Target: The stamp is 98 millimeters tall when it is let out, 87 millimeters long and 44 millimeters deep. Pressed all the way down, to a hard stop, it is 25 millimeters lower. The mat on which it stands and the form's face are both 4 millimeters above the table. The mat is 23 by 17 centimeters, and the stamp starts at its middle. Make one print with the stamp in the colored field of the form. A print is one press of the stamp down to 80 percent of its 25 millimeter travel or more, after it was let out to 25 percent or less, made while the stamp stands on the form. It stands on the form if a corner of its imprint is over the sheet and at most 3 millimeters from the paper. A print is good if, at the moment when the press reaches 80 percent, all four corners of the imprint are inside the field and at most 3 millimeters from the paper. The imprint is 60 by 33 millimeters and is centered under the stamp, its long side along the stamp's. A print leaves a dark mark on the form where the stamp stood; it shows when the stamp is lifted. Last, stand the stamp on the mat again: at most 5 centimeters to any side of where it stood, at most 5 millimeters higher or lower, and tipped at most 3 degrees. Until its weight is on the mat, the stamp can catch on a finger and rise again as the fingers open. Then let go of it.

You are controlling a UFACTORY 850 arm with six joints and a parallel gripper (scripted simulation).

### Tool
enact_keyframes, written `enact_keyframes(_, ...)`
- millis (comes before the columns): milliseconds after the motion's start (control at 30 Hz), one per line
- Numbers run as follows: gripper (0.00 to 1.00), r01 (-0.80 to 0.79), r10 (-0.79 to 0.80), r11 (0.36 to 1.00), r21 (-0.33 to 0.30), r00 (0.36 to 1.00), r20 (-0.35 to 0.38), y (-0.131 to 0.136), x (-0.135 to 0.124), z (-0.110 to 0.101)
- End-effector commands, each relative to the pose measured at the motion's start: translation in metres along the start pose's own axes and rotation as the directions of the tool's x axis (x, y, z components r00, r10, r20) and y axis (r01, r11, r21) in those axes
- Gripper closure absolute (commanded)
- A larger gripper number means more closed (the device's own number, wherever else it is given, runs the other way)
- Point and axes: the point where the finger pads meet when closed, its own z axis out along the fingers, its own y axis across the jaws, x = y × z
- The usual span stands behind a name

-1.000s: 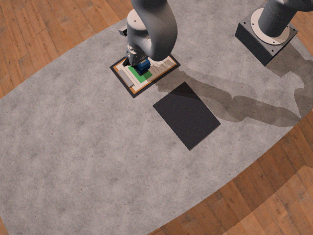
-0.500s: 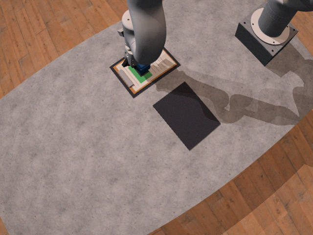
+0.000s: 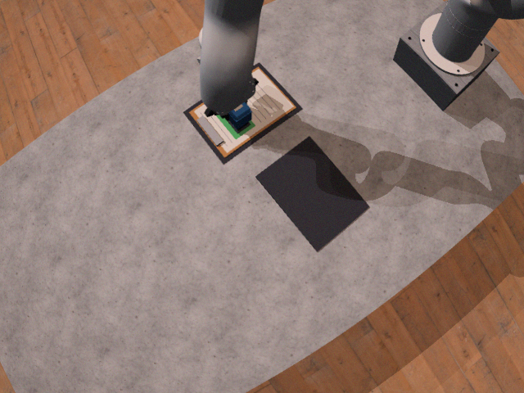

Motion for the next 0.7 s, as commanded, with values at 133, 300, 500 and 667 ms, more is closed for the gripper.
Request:
enact_keyframes(133,0.73,0.002,-0.003,1.000,0.020,1.000,0.028,-0.0009,0.0001,0.0079)
enact_keyframes(300,0.73,0.002,-0.003,1.000,0.020,1.000,0.028,-0.0009,0.0001,0.0080)
enact_keyframes(500,0.73,0.002,-0.003,1.000,0.020,1.000,0.028,-0.0009,0.0001,0.0080)
enact_keyframes(667,0.73,0.002,-0.003,1.000,0.020,1.000,0.028,-0.0011,0.0011,0.0082)
